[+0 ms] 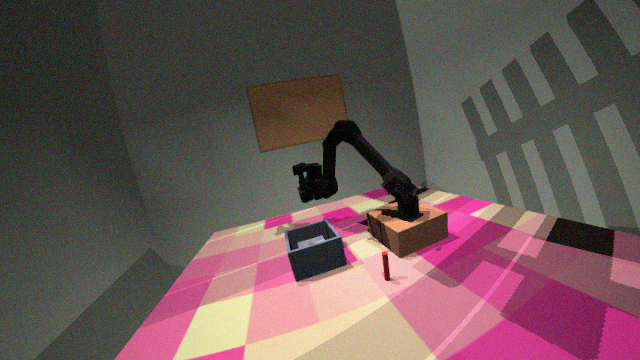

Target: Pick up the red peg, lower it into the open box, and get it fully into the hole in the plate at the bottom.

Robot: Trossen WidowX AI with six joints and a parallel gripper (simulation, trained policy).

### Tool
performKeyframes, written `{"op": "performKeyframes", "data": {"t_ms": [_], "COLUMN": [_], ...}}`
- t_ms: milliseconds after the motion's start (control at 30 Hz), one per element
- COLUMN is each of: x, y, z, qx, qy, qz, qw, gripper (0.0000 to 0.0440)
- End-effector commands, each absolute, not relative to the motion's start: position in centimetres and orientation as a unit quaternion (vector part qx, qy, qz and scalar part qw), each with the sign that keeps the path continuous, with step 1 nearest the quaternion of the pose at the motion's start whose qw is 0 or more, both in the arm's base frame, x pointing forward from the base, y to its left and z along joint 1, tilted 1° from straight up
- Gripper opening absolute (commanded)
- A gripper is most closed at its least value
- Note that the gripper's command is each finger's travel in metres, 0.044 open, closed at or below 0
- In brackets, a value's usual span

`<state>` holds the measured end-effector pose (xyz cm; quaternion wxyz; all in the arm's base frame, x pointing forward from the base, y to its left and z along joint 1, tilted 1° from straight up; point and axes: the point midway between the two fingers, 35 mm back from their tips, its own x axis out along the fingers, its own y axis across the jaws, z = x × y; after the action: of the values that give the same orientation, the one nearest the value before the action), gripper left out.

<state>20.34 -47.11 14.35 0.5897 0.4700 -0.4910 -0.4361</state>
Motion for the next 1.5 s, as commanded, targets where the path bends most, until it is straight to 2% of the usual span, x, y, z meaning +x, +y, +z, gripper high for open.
{"op": "performKeyframes", "data": {"t_ms": [0,100,400,800,1167,1467], "x": [20.7,22.4,30.7,38.7,41.6,40.5], "y": [-47.0,-46.4,-40.4,-28.4,-15.4,-5.3], "z": [14.3,14.1,13.8,13.7,14.2,14.8], "qx": [0.473,0.487,0.542,0.57,0.55,0.501], "qy": [-0.483,-0.454,-0.319,-0.118,0.065,0.208], "qz": [-0.438,-0.442,-0.445,-0.435,-0.401,-0.367], "qw": [0.593,0.601,0.638,0.687,0.73,0.756], "gripper": [0.0414,0.044,0.044,0.044,0.044,0.044]}}
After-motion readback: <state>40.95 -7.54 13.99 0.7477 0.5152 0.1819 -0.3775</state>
